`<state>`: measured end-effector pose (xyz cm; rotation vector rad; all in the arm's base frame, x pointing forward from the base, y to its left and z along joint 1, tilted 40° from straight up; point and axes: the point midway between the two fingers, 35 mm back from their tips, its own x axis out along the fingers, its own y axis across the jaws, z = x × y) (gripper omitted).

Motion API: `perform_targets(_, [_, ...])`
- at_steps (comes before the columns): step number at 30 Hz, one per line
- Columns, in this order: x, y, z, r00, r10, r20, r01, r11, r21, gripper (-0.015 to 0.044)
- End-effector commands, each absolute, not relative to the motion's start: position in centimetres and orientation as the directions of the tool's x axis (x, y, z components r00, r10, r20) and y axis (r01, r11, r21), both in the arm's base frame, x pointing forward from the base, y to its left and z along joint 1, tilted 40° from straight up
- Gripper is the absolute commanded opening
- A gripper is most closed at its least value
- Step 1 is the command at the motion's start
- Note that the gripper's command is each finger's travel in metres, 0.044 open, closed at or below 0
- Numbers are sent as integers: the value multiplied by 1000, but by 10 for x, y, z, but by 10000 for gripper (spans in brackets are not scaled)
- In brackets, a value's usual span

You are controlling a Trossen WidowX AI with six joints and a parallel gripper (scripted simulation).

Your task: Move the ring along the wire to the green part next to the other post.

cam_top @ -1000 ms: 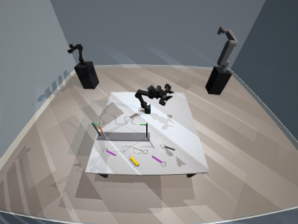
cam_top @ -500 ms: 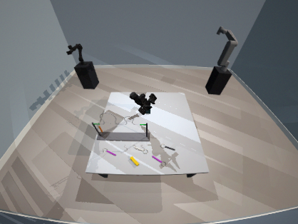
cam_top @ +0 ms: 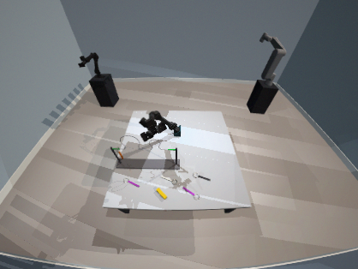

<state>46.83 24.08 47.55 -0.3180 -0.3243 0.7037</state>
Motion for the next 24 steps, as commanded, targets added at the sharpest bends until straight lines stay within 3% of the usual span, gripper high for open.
perform_targets(1, [462, 199, 496, 736, 645, 208, -502, 725, -471, 160])
perform_targets(12, [435, 96, 542, 794, 547, 265, -262, 701, -663, 160])
perform_targets(24, [394, -20, 582, 876, 282, 391, 160, 594, -788, 160])
